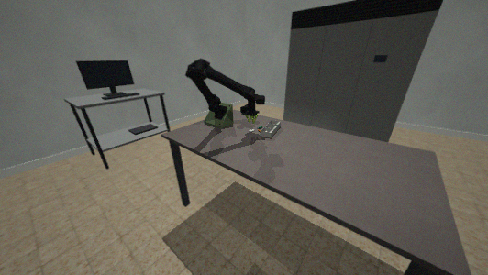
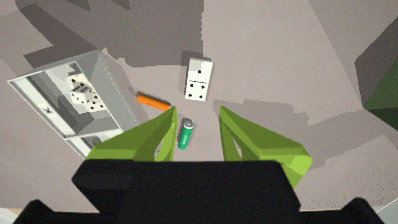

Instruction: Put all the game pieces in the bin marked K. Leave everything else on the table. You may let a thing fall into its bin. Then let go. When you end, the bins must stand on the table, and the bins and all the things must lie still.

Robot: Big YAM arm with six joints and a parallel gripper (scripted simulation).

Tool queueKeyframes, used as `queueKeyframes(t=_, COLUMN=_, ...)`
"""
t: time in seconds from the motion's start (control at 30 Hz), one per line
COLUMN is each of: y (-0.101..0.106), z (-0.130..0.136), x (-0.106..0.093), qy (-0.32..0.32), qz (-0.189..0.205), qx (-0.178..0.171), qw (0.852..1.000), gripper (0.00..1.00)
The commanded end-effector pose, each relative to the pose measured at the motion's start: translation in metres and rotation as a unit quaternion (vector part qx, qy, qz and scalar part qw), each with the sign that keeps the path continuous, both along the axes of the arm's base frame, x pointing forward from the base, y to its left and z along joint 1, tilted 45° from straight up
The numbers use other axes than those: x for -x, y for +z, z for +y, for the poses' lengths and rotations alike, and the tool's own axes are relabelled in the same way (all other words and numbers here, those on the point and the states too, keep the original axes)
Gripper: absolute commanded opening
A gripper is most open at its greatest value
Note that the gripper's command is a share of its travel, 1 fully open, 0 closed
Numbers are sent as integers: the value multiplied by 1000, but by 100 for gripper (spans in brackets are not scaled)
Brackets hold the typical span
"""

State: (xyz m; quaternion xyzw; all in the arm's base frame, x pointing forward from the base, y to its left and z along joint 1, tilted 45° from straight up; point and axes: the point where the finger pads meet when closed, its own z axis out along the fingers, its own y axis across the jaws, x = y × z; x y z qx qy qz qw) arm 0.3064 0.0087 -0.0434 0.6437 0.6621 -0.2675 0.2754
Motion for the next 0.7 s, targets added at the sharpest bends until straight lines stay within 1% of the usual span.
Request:
queueKeyframes(t=0.0, y=0, z=3, x=-10, qy=-3, qz=-15, qx=-3, qw=1000, gripper=39)
queueKeyframes(t=0.67, y=0, z=6, x=-16, qy=-3, qz=-18, qx=-5, qw=1000, gripper=39)
